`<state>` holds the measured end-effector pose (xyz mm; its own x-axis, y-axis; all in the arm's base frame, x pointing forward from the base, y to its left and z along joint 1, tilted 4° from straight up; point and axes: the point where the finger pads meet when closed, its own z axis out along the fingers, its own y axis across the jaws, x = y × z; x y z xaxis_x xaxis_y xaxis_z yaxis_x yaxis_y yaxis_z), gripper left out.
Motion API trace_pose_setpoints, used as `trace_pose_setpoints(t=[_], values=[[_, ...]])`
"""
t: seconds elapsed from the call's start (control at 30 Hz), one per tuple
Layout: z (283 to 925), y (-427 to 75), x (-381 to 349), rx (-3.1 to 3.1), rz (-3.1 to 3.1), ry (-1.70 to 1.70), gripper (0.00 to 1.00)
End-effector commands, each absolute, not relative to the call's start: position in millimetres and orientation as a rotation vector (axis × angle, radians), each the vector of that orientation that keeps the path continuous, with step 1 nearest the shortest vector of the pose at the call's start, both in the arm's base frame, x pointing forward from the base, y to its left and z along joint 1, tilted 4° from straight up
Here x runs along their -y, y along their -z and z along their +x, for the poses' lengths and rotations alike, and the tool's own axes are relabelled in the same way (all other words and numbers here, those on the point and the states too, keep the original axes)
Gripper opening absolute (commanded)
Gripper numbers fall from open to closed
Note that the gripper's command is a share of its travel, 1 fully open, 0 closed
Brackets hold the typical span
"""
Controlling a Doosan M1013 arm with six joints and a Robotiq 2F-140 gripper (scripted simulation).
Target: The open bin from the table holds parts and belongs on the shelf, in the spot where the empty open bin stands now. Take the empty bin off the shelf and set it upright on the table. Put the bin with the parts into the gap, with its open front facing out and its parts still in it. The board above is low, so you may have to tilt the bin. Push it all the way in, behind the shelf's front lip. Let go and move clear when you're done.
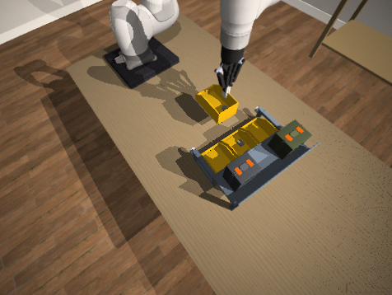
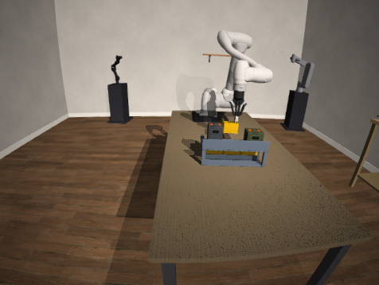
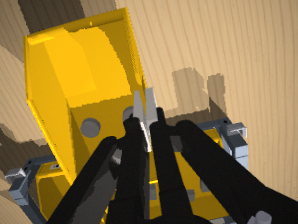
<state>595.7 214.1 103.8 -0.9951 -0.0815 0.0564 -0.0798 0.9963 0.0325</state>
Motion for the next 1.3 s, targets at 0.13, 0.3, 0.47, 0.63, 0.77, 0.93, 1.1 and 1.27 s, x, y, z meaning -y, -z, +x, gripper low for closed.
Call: trace_pose_setpoints(t=[0.13, 0.3, 0.47, 0.63, 0.77, 0.93, 1.1, 1.27], values=[[596, -104, -214, 3.081, 0.125, 0.047, 0.10], [596, -104, -214, 3.081, 0.125, 0.047, 0.10], [595, -102, -214, 3.081, 0.125, 0.047, 0.10], [595, -98, -214, 3.081, 0.125, 0.047, 0.10], [595, -91, -215, 3.081, 0.125, 0.047, 0.10], [594, -78, -215, 3.081, 0.125, 0.047, 0.10], [593, -62, -215, 3.081, 0.125, 0.047, 0.10], [593, -53, -216, 3.081, 0.125, 0.047, 0.10]])
